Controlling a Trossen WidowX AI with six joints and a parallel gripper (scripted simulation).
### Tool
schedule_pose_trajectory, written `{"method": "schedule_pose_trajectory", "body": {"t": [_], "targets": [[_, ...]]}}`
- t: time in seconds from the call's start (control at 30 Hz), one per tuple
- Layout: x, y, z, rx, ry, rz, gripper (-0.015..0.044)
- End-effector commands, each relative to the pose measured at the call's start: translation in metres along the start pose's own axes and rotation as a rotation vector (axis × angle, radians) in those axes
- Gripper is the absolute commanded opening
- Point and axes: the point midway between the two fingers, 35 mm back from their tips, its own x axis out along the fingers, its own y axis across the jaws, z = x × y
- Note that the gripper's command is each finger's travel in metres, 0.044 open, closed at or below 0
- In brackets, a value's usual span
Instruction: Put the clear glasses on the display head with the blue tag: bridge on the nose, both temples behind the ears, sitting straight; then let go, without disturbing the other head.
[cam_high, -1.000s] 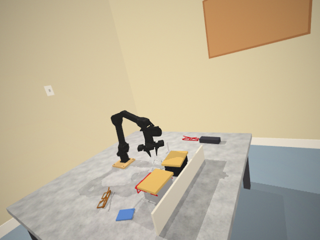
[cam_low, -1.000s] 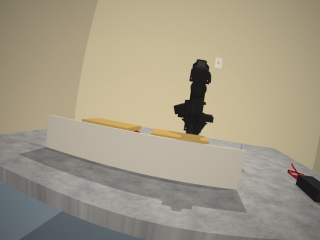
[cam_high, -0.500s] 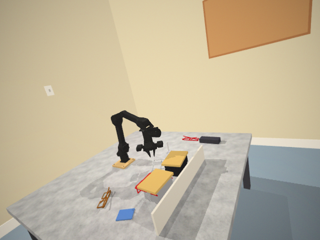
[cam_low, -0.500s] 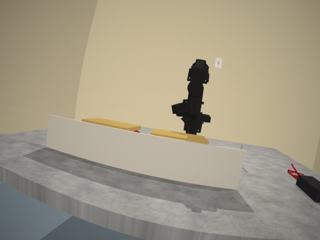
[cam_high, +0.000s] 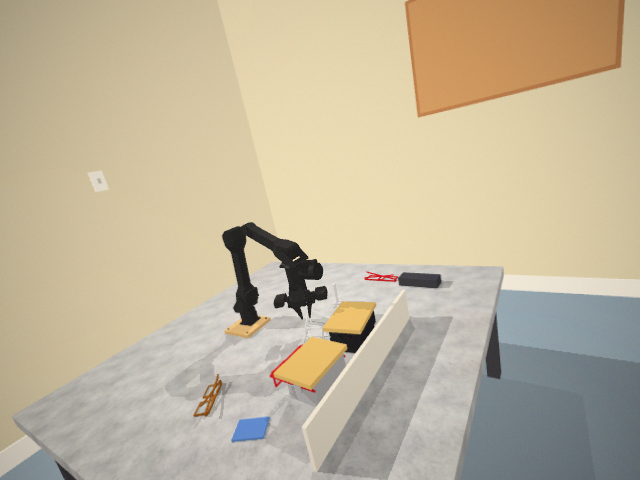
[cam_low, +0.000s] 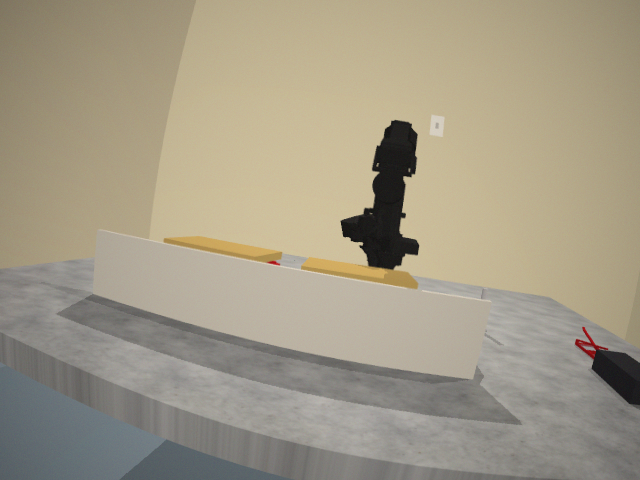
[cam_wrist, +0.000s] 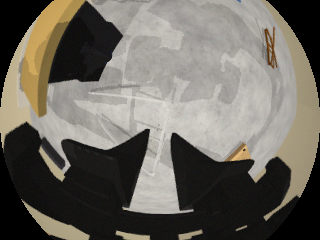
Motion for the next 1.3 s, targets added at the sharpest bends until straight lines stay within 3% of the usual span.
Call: {"method": "schedule_pose_trajectory", "body": {"t": [0.0, 0.63, 1.2, 1.27], "targets": [[0.010, -0.003, 0.000, 0.001, 0.002, -0.014, 0.0120], [0.040, -0.008, -0.001, 0.001, 0.002, -0.015, 0.0120], [0.041, -0.004, -0.001, 0.001, 0.002, -0.014, 0.0120], [0.041, -0.006, -0.002, 0.001, 0.006, -0.011, 0.0067]]}}
